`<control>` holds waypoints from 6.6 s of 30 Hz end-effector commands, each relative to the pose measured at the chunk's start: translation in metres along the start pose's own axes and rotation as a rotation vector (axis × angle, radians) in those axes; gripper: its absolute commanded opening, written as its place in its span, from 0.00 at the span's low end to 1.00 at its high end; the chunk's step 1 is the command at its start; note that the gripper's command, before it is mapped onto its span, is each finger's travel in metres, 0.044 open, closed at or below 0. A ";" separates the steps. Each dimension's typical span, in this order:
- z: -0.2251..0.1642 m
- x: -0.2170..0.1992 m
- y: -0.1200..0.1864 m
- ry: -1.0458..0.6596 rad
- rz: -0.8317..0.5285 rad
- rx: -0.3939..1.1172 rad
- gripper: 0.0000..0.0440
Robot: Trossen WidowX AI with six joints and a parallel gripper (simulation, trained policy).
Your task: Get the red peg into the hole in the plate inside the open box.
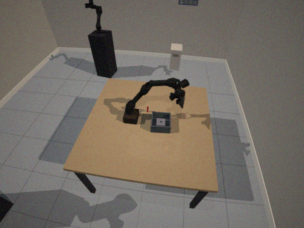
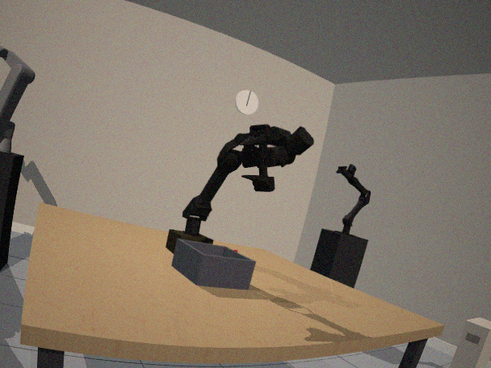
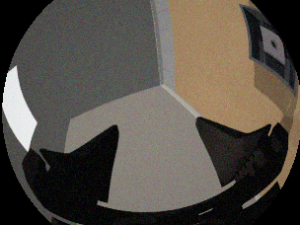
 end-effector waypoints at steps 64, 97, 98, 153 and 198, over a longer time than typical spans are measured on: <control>0.156 -0.221 0.235 1.762 -0.643 1.091 1.00; 0.195 -0.352 0.198 1.936 -0.791 1.262 1.00; 0.195 -0.357 0.197 1.933 -0.789 1.265 1.00; 0.160 -0.335 0.176 1.919 -0.670 1.174 0.00; 0.111 -0.270 0.007 1.704 -0.674 1.094 0.00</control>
Point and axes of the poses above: the point midway between the two fingers, 35 mm back from their tips, its own y axis back along the fingers, its own x axis across the jaws, z = x × y, the point moved 2 cm from there along y, back along the fingers, and after that the axes turned 14 degrees about y, right-handed, at the moved point
